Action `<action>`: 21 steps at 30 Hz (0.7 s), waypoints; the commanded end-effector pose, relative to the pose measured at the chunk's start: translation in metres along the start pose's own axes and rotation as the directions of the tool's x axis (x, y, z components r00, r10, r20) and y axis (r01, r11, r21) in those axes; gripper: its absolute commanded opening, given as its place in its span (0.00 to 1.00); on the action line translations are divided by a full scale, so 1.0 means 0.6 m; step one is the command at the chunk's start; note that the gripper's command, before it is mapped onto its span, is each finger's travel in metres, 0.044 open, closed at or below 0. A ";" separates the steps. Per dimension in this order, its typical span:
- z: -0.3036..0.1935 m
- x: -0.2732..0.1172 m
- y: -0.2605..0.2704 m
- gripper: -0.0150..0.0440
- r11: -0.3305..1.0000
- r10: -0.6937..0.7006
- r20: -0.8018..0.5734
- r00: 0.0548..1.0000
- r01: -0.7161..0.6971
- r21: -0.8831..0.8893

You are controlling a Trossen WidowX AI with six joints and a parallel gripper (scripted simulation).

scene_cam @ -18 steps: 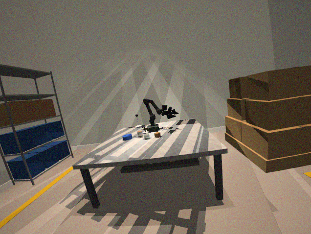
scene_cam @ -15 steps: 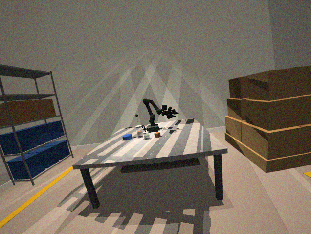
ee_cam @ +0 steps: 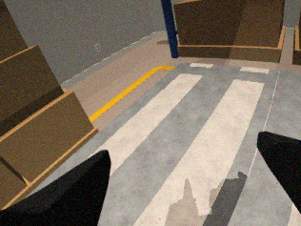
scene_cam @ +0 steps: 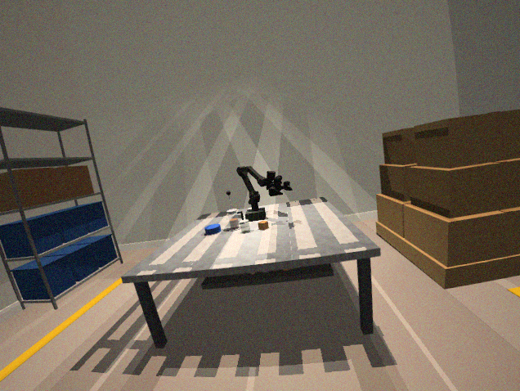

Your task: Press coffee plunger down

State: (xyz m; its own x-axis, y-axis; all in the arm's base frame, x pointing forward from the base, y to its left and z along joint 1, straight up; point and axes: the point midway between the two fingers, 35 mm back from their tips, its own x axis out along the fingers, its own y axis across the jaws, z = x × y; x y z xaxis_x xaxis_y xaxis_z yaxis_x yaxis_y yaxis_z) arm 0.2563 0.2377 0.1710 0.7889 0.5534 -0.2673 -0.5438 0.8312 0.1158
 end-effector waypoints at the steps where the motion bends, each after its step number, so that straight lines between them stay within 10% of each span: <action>1: 0.042 -0.003 -0.076 1.00 0.993 -0.117 -0.002 0.993 0.117 -0.001; 21: 0.161 -0.334 -0.428 1.00 0.611 -0.755 -0.186 0.629 0.778 0.150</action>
State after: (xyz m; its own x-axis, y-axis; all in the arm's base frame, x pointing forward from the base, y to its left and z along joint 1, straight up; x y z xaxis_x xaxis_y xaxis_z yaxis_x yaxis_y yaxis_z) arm 0.2877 -0.0569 0.2752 0.8824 -0.2141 -0.4189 0.2418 0.9702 0.0134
